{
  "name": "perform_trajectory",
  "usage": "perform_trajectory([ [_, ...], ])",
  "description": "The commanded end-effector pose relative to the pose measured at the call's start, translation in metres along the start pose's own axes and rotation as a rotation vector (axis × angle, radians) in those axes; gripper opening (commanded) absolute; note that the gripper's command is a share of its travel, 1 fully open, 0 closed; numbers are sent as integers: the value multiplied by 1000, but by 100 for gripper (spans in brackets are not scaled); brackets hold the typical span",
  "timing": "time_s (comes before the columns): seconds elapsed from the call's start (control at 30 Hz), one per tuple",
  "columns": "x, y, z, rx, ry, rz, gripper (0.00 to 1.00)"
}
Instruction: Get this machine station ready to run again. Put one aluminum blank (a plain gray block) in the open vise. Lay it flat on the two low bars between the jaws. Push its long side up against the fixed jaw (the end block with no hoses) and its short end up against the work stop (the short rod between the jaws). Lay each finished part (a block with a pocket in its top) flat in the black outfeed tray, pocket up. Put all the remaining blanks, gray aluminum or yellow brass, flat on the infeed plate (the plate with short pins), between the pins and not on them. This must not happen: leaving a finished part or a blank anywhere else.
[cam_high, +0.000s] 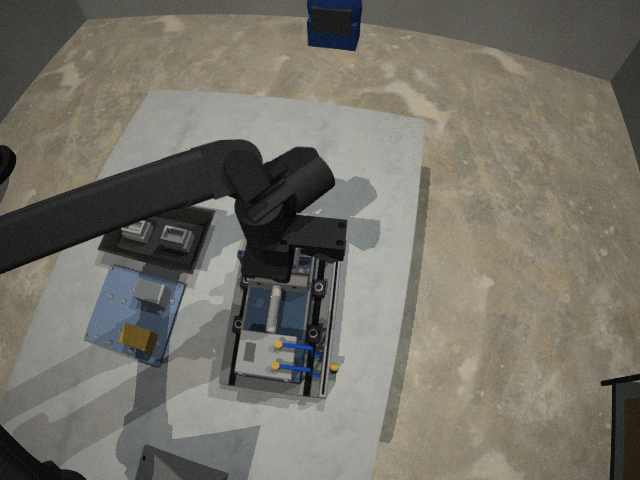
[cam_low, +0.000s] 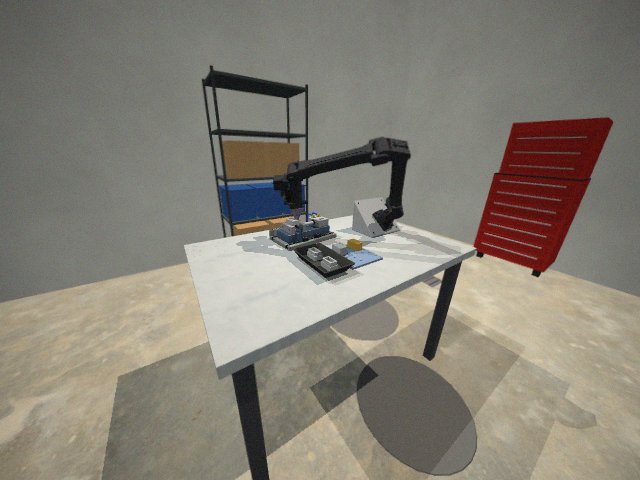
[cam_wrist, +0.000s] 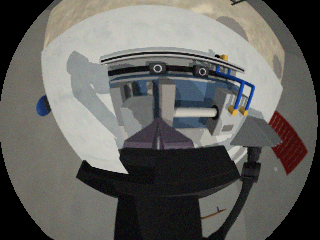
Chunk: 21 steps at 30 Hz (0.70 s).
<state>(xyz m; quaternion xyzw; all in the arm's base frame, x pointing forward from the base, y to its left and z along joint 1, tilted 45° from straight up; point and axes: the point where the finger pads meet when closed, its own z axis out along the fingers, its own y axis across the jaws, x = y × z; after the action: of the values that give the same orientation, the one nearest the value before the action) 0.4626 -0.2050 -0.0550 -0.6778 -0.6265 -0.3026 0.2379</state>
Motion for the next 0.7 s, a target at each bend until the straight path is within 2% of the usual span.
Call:
perform_trajectory([
  [0.0, 1, 29, 1, -19, -17, -40, 0],
  [0.67, 0, 33, 1, -21, -19, -42, 0],
])
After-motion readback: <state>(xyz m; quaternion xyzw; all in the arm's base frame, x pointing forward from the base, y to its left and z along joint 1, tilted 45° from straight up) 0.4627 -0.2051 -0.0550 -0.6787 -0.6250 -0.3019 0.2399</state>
